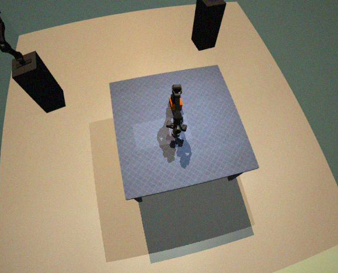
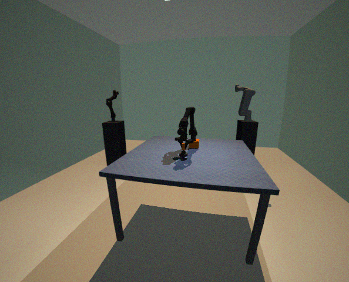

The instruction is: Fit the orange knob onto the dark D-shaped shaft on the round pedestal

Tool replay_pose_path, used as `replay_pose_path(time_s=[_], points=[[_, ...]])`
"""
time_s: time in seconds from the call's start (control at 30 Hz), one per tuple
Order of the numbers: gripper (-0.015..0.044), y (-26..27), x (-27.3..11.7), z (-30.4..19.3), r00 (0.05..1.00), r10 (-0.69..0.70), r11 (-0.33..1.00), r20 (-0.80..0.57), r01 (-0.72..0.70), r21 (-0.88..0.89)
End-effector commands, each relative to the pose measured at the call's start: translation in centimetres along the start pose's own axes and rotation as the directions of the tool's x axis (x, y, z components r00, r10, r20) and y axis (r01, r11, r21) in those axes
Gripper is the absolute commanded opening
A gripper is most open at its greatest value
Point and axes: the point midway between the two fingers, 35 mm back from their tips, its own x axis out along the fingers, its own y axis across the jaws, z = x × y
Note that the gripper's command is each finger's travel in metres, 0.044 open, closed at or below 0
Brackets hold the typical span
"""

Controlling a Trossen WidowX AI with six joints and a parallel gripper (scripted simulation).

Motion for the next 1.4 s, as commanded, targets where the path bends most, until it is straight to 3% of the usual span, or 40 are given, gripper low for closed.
replay_pose_path(time_s=[0.0, 0.37, 0.6, 1.37], points=[[0.0, 0.04, 0.06, 0.06, 1.0, 0.002, 1.0, 0.004, -0.002, 0.005], [0.0, 0.06, -0.46, 0.15, 1.0, 0.002, 1.0, 0.004, -0.002, 0.014], [0.0, 0.11, -0.45, 0.26, 1.0, 0.002, 0.977, 0.004, -0.003, 0.213], [0.0, 0.05, 0.06, 0.12, 1.0, 0.002, 0.977, 0.004, -0.003, 0.213]])
